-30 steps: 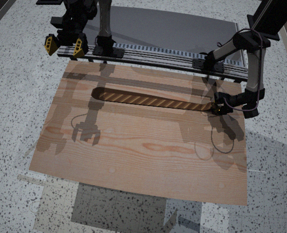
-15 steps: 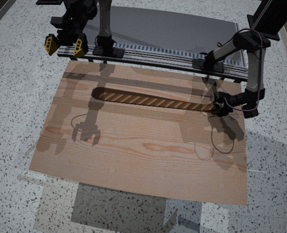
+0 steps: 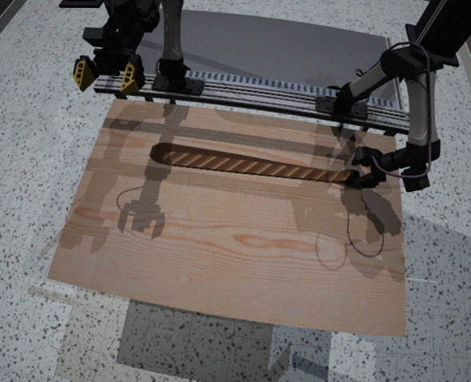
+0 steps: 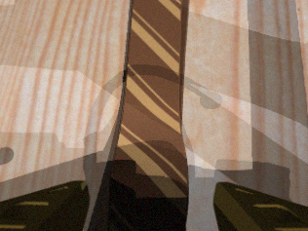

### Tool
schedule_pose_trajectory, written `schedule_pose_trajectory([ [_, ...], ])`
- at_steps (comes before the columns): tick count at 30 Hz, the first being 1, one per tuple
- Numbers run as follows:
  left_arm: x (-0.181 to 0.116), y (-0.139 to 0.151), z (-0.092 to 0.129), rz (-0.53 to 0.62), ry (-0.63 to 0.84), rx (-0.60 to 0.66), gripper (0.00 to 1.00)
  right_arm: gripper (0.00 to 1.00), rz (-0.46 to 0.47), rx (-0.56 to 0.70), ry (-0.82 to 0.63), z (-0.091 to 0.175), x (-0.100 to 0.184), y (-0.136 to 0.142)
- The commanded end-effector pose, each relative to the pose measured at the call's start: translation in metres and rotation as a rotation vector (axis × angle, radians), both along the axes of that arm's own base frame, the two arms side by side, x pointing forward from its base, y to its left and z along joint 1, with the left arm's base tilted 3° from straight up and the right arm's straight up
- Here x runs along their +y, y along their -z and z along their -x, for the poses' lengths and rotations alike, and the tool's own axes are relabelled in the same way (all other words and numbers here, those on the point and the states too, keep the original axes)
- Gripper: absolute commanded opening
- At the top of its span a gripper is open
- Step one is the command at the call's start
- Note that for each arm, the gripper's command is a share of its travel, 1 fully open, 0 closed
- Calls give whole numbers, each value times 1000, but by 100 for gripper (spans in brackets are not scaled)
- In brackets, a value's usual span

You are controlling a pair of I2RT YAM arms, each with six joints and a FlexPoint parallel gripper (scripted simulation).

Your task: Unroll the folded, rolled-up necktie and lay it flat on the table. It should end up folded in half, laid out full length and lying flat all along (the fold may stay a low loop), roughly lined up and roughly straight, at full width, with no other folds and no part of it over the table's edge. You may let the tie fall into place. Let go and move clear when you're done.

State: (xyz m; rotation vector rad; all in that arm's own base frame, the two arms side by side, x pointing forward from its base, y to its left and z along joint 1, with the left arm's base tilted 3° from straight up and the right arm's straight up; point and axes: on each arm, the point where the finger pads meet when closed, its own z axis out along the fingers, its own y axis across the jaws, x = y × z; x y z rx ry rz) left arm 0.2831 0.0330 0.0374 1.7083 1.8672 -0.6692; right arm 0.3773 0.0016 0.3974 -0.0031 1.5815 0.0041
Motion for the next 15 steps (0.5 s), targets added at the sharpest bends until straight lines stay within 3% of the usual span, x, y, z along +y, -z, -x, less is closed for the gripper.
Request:
schedule_pose_trajectory([
  [1, 5, -12, 2, 86, 95, -49, 63, 100, 0, 1, 0, 0, 0, 0],
  [15, 6, -22, 2, 86, 95, -49, 63, 100, 0, 1, 0, 0, 0, 0],
])
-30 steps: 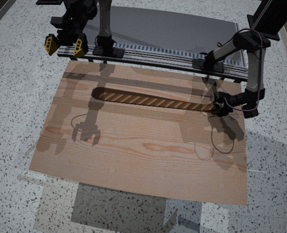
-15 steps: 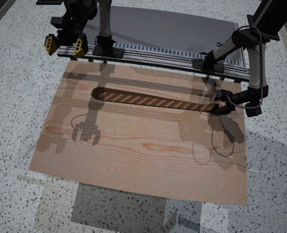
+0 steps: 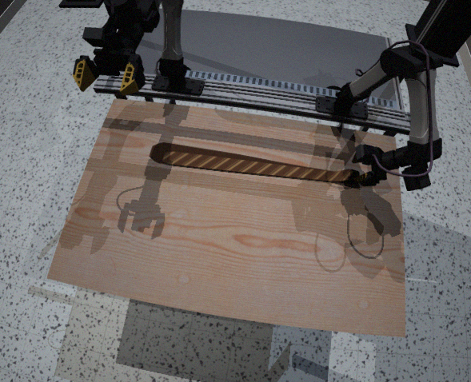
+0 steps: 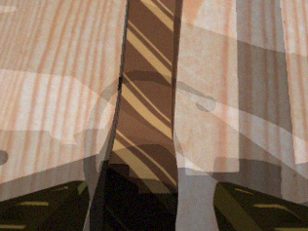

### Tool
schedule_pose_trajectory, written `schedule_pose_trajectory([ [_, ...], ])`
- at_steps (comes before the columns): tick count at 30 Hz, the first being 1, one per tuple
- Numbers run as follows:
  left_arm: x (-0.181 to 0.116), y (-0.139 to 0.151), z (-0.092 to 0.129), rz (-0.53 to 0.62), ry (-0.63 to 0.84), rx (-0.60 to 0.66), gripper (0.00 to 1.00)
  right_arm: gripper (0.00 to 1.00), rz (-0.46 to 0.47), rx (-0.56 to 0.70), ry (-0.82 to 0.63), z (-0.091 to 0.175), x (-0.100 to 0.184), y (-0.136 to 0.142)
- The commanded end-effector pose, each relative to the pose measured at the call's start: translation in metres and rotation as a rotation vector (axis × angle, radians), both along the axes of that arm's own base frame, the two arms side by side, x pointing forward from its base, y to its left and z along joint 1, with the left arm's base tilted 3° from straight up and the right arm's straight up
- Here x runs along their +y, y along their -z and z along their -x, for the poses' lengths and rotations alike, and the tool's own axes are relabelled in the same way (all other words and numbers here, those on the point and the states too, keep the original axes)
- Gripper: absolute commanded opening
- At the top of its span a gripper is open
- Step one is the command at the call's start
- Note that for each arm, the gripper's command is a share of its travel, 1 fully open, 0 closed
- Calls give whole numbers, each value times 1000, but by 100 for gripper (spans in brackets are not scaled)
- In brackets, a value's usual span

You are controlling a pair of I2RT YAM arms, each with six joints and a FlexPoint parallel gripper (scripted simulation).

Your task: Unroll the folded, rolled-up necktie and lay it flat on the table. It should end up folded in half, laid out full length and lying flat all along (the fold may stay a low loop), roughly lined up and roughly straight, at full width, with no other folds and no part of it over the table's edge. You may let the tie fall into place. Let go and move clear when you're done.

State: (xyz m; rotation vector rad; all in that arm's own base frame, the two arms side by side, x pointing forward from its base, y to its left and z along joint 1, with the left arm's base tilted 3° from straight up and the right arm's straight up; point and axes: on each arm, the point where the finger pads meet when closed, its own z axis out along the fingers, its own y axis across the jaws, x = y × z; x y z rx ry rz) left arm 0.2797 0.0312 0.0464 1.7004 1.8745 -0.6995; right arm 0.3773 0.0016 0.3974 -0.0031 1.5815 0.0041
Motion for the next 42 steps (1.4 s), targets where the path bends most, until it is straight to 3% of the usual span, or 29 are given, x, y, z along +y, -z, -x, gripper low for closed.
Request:
schedule_pose_trajectory([
  [1, 7, -14, -2, 76, 93, -71, 63, 100, 0, 1, 0, 0, 0, 0],
  [42, 9, -55, -1, 79, 85, -75, 65, 100, 0, 1, 0, 0, 0, 0],
])
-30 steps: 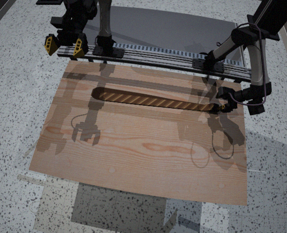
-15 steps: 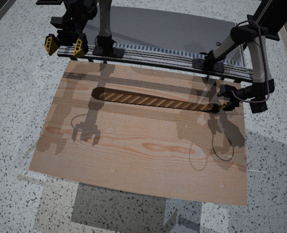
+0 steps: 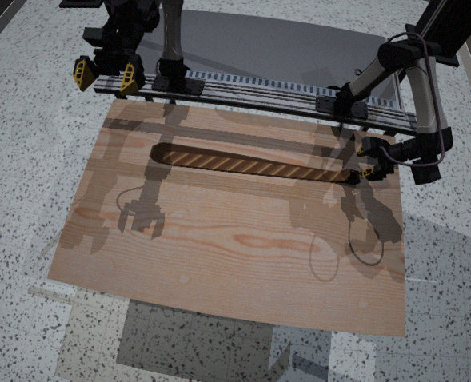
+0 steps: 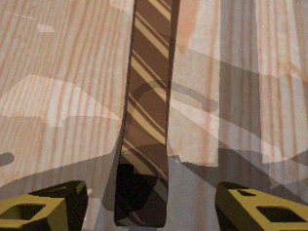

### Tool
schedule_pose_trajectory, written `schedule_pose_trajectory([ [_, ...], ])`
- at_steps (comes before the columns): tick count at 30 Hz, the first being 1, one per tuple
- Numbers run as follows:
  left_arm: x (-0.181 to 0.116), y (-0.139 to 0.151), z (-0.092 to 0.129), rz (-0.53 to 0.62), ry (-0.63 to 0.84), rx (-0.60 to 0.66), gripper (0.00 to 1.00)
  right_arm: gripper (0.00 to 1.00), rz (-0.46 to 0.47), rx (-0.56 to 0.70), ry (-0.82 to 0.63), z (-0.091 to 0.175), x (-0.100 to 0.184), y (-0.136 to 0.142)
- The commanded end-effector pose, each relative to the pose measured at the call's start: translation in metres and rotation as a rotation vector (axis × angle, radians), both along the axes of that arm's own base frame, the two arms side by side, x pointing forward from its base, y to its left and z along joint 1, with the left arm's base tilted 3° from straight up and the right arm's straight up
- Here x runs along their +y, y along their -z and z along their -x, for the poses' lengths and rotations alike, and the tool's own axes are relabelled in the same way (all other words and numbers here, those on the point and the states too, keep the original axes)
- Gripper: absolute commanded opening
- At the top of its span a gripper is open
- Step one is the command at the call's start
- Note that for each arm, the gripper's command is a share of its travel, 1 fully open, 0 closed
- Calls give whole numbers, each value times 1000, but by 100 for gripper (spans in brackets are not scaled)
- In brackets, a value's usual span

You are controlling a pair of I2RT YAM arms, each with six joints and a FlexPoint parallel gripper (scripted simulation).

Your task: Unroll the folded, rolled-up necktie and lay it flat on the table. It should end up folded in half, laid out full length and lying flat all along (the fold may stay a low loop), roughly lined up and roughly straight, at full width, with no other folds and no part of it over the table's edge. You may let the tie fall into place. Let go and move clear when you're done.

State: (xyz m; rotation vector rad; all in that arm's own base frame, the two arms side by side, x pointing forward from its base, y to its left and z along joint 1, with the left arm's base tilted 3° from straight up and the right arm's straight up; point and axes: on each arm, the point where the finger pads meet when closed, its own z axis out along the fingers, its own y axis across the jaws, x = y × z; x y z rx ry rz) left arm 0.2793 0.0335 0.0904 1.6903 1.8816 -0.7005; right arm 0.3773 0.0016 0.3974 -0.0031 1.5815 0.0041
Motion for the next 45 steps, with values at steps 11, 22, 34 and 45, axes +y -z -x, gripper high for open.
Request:
schedule_pose_trajectory([
  [11, 3, -31, -8, 112, -8, -121, 69, 100, 0, 1, 0, 0, 0, 0],
  [22, -1, -61, -18, 164, -160, -185, 73, 100, 0, 1, 0, 0, 0, 0],
  [34, -7, -104, -32, 237, -376, -275, 77, 100, 0, 1, 0, 0, 0, 0],
  [45, -14, -157, -49, 327, -646, -385, 82, 100, 0, 1, 0, 0, 0, 0],
])
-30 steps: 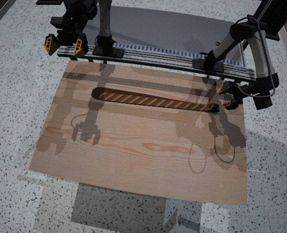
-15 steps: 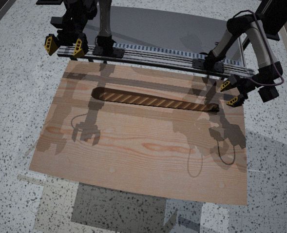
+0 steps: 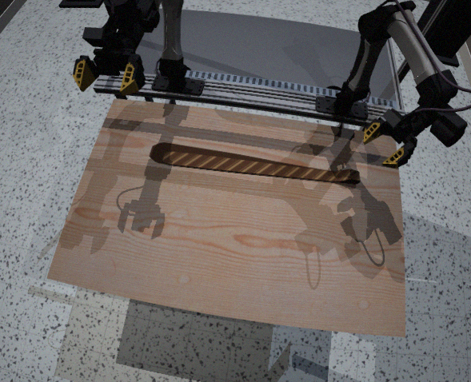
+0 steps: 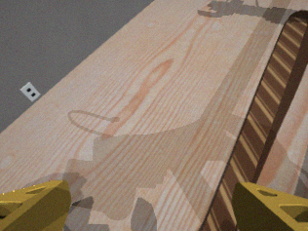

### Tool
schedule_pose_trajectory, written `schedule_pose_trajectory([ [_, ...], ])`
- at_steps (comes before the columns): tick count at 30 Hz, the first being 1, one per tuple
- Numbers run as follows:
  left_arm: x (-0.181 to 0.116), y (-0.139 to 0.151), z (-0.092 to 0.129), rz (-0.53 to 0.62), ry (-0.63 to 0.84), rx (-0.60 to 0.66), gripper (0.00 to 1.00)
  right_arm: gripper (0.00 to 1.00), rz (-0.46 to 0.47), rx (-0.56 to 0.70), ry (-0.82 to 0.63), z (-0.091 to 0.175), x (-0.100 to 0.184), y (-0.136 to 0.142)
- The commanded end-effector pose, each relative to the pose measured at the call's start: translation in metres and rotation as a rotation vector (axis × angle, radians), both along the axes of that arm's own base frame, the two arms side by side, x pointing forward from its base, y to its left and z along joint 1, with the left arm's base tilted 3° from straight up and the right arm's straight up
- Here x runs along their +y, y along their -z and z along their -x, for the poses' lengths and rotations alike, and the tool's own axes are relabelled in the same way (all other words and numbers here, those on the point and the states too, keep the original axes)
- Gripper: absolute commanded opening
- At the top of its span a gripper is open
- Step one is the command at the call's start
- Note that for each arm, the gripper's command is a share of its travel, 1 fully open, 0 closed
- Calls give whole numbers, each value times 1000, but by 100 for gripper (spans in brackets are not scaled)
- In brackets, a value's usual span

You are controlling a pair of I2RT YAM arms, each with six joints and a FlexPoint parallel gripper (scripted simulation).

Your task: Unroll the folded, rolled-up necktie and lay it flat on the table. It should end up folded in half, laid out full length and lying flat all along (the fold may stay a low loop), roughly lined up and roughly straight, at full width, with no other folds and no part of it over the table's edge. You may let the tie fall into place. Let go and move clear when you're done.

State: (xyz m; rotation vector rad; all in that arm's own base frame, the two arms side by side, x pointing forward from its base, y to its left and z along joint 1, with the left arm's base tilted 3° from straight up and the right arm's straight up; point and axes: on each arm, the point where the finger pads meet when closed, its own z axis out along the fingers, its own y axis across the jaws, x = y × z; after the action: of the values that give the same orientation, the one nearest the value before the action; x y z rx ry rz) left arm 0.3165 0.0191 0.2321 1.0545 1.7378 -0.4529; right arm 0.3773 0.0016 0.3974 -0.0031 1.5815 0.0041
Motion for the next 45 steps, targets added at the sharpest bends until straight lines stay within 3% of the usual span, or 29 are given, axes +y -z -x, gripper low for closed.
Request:
schedule_pose_trajectory([
  [1, 0, -20, -14, 59, -207, -47, 82, 100, 0, 1, 0, 0, 0, 0],
  [31, -16, -133, -51, 295, -770, -248, 93, 100, 0, 1, 0, 0, 0, 0],
  [45, -20, -160, -60, 352, -905, -297, 98, 100, 0, 1, 0, 0, 0, 0],
])
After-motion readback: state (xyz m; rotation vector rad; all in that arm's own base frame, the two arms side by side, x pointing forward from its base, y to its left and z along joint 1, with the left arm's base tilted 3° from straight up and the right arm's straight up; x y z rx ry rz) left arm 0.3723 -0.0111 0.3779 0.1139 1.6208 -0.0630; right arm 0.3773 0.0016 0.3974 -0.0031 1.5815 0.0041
